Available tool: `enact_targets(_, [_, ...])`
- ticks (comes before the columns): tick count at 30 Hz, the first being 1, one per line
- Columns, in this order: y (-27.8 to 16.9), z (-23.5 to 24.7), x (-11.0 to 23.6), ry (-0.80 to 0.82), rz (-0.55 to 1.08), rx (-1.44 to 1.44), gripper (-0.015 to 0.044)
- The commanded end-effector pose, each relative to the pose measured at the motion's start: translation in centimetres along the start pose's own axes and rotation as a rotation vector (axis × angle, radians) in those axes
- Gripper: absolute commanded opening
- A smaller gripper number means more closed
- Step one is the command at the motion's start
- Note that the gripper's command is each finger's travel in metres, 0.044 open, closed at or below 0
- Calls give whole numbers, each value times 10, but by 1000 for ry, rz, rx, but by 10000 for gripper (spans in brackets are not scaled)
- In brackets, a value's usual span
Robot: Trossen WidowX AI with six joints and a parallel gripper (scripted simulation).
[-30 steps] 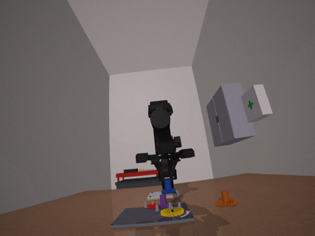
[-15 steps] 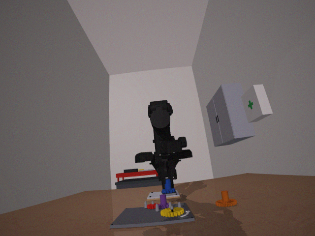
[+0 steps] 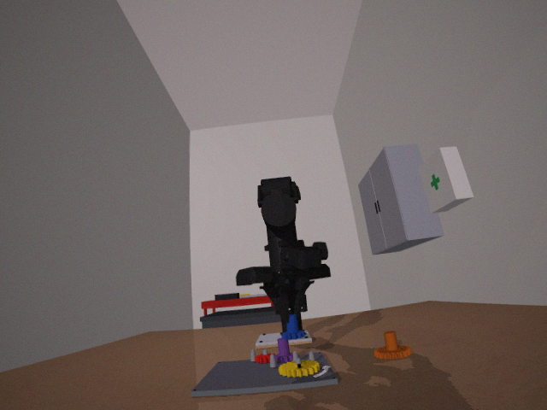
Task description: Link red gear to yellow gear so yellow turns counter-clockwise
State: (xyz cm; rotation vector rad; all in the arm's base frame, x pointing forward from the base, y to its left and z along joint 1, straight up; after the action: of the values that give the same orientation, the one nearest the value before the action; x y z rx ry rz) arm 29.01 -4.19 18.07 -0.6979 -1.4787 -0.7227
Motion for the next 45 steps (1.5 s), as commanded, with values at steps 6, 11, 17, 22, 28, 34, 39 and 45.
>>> enact_targets(6, [-1, 0, -14, 3, 0, 131, 0])
enact_targets(11, [-1, 0, -20, 3, 0, 92, 0])
enact_targets(17, [0, 0, -29, 3, 1, -34, 0])
enact_targets(22, [0, 1, -36, 3, 1, -169, 0])
enact_targets(28, [-1, 0, -37, 2, 1, -326, 0])
enact_targets(34, [0, 0, -38, 2, 1, -278, 0])
enact_targets(39, [0, 0, -38, 3, 1, -160, 0])
enact_targets(45, [0, 1, -39, 3, 1, -1, 0])
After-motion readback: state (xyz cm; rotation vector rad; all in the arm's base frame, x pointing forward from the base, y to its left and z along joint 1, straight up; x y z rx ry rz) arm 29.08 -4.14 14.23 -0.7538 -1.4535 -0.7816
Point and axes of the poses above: the point midway between the two fingers, 35 mm back from their tips, its own x axis back along the fingers, its own z axis across the jaws, y = z × x, the point moved 7 cm from there along x, back along the fingers, and after that the axes turned 7 degrees about x, right-handed, at the moved point
